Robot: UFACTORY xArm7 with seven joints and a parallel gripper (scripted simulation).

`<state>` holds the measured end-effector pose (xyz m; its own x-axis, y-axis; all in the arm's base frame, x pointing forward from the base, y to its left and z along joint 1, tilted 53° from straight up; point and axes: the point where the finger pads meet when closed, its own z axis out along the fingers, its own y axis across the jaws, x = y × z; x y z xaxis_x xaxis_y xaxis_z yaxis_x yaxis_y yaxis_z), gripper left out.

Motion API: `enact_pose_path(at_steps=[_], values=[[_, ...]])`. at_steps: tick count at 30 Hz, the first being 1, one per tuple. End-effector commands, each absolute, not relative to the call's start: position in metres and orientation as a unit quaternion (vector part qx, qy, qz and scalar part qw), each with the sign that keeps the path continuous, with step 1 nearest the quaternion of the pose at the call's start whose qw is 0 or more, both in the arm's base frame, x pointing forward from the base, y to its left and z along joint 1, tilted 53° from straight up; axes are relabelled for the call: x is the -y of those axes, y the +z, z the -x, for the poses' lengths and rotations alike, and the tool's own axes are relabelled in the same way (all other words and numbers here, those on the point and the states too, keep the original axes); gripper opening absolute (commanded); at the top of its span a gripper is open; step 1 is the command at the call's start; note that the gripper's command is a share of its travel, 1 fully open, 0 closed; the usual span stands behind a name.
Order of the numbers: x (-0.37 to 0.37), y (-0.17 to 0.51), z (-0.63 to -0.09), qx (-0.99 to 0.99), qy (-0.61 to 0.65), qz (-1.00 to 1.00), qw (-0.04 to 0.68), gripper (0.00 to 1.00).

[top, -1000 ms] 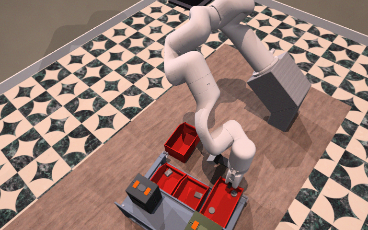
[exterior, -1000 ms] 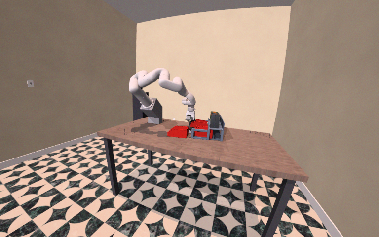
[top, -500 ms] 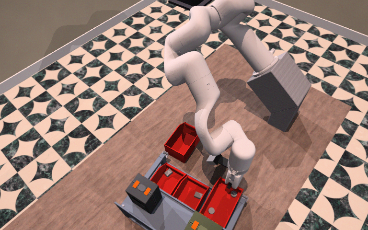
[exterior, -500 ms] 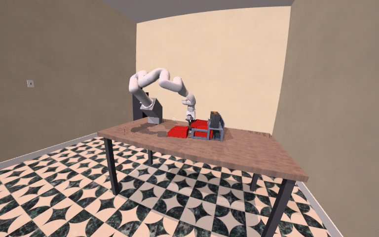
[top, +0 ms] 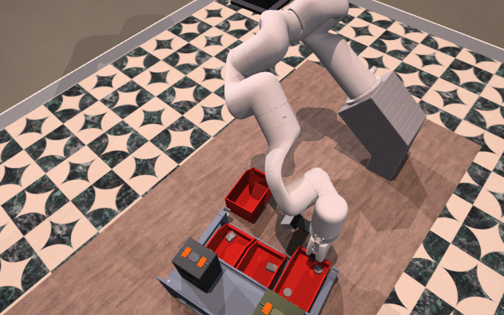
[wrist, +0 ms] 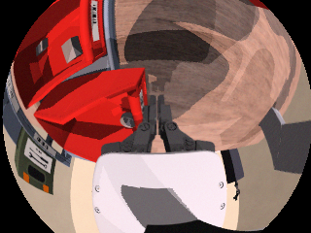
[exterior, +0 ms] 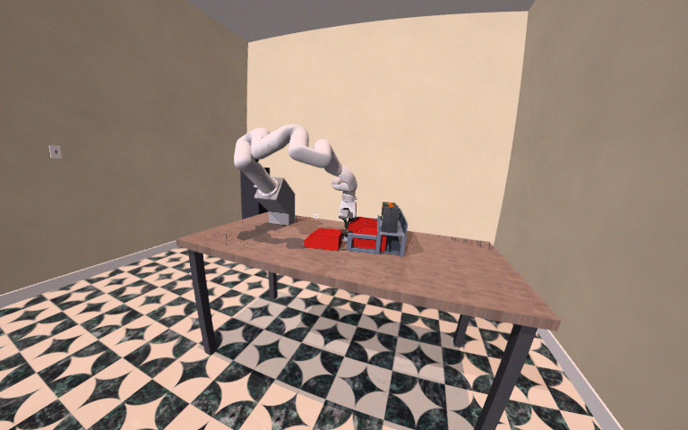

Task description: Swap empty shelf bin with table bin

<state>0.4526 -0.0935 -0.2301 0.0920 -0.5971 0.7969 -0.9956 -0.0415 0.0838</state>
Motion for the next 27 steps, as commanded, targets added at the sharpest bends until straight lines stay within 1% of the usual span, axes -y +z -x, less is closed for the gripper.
enact_pose_path(at_steps=[1,27], values=[[0.091,-0.230,-0.458,0.605,0.296,-0.659,0.334,0.00],[0.089,-0.233,-0.492,0.605,0.296,-0.659,0.334,0.00]])
